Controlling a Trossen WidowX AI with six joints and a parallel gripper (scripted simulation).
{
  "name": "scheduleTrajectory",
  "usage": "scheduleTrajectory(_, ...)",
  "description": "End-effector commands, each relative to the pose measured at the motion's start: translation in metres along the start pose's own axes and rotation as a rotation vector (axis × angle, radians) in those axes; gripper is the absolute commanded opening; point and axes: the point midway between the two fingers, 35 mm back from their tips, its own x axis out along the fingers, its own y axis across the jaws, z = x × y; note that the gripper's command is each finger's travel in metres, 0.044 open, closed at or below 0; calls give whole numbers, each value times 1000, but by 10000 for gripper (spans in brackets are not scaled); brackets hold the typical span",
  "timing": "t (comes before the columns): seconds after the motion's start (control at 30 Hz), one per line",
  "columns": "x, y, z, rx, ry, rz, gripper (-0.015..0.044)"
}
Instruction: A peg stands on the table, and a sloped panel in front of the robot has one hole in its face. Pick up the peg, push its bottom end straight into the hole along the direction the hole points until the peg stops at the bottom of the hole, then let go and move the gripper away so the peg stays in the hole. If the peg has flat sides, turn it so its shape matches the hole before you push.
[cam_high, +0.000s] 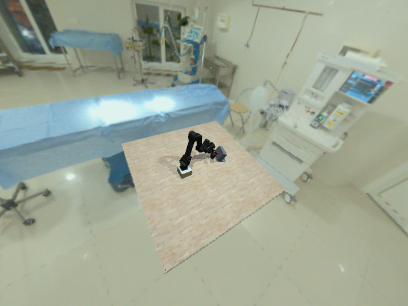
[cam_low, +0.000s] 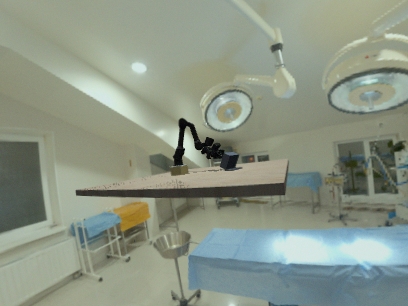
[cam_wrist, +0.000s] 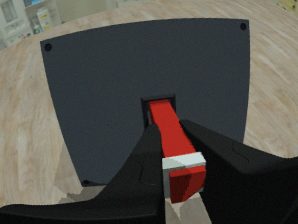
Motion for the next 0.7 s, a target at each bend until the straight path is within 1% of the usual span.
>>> scheduleTrajectory(0.0, 3, 1, -1, -5, 5, 4, 0)
scheduleTrajectory(0.67, 8, 0, 0, -1, 1, -1, 0)
